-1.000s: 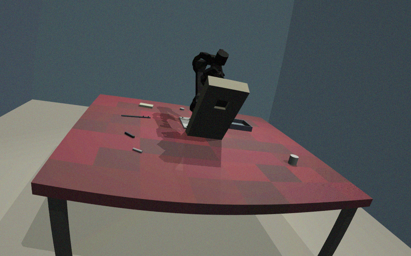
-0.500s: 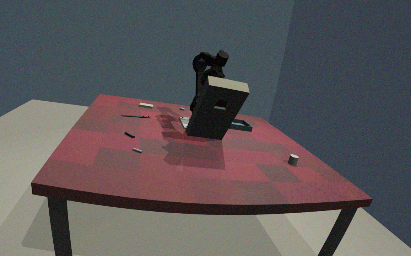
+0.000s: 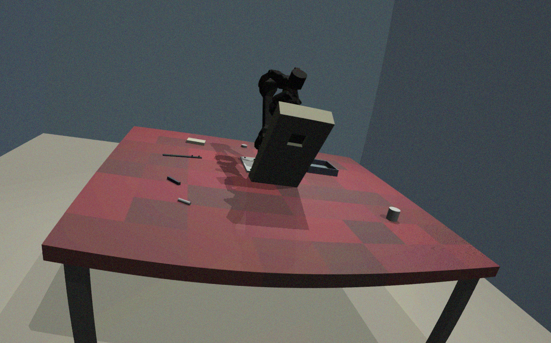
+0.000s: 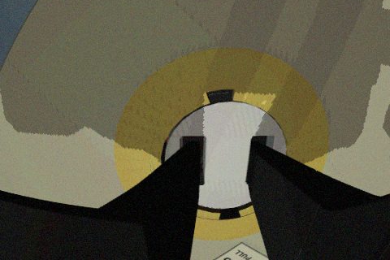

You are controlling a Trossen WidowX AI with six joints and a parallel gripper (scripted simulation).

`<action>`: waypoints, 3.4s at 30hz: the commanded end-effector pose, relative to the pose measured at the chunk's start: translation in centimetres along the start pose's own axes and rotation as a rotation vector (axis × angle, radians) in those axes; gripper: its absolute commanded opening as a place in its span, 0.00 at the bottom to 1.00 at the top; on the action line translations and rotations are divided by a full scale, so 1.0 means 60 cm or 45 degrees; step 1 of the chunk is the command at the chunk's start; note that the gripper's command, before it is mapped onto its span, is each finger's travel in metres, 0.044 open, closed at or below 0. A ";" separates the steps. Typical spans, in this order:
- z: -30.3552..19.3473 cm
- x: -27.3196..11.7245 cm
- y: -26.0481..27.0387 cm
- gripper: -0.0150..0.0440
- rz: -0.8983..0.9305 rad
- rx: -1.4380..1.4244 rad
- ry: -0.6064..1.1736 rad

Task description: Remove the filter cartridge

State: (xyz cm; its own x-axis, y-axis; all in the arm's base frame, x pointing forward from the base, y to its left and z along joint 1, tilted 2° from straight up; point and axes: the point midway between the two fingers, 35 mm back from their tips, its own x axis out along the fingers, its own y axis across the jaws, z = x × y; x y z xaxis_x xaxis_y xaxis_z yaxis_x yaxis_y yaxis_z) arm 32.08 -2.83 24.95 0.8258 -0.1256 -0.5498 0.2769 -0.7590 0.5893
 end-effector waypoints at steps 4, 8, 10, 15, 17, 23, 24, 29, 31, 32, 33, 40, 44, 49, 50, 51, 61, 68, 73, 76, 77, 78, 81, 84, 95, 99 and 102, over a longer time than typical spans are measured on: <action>-0.001 0.008 -0.001 0.41 -0.003 -0.004 0.004; -0.001 0.009 -0.001 0.41 -0.003 -0.004 0.004; -0.001 0.009 -0.001 0.41 -0.003 -0.004 0.004; 0.000 0.003 0.000 0.35 -0.001 0.000 0.000; 0.000 0.003 0.000 0.33 -0.001 0.000 0.000; 0.000 0.003 0.000 0.25 -0.001 -0.006 0.000; 0.000 0.004 0.000 0.25 -0.001 -0.023 0.001; -0.001 0.009 -0.001 0.25 -0.002 -0.212 0.004; -0.001 0.010 -0.001 0.25 -0.002 -0.298 0.004; -0.001 0.010 -0.001 0.25 -0.002 -0.342 0.004; -0.001 0.010 -0.001 0.25 -0.002 -0.386 0.004; -0.001 0.012 -0.001 0.25 -0.002 -0.694 0.005; -0.001 0.012 -0.001 0.25 -0.002 -0.871 0.005; -0.001 0.013 -0.001 0.25 -0.001 -1.093 0.006; -0.001 0.013 -0.001 0.25 -0.001 -1.138 0.006; -0.001 0.013 -0.001 0.25 -0.001 -1.182 0.006; -0.001 0.014 -0.001 0.25 0.000 -1.626 0.006; -0.001 0.015 -0.001 0.25 0.001 -1.938 0.006; -0.001 0.015 -0.001 0.25 0.002 -2.160 0.006; -0.001 0.016 0.000 0.25 0.002 -2.293 0.006; -0.001 0.016 0.000 0.25 0.002 -2.336 0.006; -0.001 0.016 0.000 0.25 0.002 -2.379 0.006; -0.001 0.016 0.000 0.25 0.002 -2.389 0.006; -0.001 0.018 0.000 0.25 0.002 -2.289 0.006; -0.001 0.018 0.000 0.25 0.002 -2.264 0.006; -0.001 0.018 0.000 0.25 0.002 -2.264 0.006; -0.001 0.018 0.000 0.25 0.002 -2.264 0.006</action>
State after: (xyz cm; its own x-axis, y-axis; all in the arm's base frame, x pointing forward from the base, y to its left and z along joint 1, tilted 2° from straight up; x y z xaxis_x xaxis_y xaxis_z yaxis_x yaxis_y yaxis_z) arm 32.28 -2.91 24.72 0.8261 -0.1242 -0.5496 0.4216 0.7834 0.4566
